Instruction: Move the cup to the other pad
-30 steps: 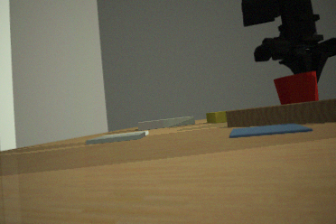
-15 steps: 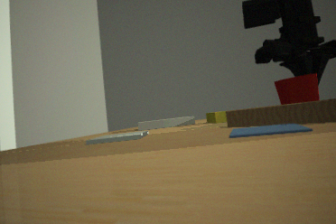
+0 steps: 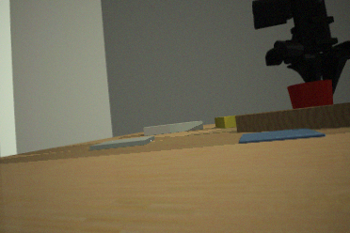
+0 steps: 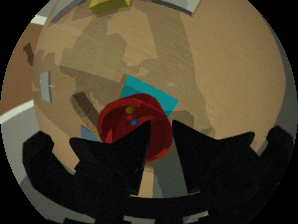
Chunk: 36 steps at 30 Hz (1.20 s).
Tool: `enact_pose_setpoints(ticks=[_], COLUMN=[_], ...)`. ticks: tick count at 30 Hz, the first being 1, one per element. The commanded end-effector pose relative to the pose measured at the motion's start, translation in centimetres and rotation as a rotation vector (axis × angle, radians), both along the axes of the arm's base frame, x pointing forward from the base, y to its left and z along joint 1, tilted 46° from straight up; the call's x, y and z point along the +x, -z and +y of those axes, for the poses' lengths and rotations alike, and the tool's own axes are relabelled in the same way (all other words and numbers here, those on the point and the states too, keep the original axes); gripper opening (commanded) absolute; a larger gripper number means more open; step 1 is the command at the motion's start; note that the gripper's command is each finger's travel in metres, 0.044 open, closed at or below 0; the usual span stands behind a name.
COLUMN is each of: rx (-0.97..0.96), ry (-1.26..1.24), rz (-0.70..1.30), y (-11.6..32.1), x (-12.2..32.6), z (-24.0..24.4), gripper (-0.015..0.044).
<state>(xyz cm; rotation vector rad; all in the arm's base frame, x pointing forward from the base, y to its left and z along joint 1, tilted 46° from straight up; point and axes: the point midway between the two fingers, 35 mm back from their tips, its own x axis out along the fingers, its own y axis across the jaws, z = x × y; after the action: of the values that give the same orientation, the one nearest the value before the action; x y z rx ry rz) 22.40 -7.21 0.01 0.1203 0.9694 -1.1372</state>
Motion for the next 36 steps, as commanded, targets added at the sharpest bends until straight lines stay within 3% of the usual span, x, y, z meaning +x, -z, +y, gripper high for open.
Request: enact_pose_setpoints(ticks=[1, 36], rx=[0.002, -0.001], ry=[0.002, 0.0], rz=[-0.002, 0.005], y=[-0.2, -2.8], x=[0.1, -0.3], z=[0.2, 3.2], gripper=[0.0128, 0.0128])
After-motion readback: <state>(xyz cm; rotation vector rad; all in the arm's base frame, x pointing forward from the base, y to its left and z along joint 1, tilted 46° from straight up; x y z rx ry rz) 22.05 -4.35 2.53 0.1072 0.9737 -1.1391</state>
